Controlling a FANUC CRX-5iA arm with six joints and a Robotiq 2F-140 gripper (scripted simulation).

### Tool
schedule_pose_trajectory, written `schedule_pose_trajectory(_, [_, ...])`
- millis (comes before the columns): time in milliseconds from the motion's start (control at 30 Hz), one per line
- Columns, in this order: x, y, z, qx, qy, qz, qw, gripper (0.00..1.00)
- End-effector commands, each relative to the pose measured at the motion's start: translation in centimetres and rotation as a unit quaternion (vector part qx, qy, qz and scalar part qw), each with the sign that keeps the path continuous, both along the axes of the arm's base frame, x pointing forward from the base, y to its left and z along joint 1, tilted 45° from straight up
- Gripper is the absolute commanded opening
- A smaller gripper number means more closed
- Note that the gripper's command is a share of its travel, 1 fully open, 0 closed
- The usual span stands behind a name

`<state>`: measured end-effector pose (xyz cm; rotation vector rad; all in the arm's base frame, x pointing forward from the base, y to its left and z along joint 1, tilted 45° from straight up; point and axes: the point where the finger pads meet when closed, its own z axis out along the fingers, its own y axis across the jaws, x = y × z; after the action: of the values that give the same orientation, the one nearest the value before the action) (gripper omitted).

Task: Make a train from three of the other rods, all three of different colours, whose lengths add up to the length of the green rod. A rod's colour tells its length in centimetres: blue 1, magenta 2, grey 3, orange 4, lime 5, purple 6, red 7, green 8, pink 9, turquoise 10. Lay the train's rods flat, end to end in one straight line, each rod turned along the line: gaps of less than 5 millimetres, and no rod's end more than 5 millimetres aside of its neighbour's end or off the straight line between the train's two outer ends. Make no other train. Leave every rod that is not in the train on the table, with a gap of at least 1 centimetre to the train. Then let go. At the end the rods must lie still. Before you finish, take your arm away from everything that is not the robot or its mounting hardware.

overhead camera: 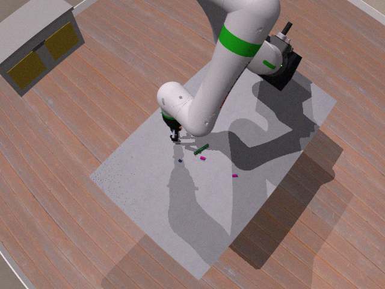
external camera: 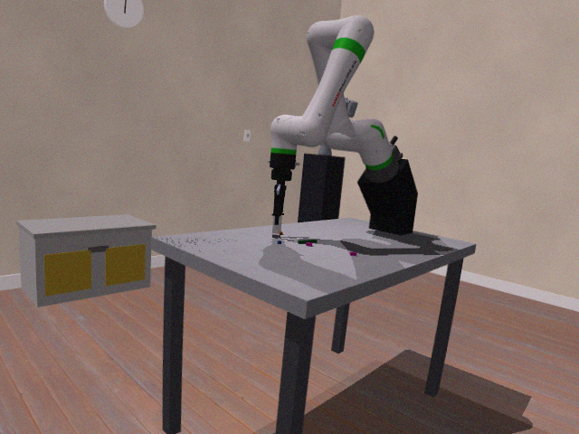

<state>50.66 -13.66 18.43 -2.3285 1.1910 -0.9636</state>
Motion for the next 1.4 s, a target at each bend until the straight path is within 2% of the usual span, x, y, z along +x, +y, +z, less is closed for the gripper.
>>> schedule_pose_trajectory(0, [0.0, 0.0, 0.0, 0.000, 0.000, 0.000, 1.000, 0.15])
schedule_pose_trajectory(1367, [1.2, 0.0, -1.2, 0.000, 0.000, 0.000, 1.000, 0.15])
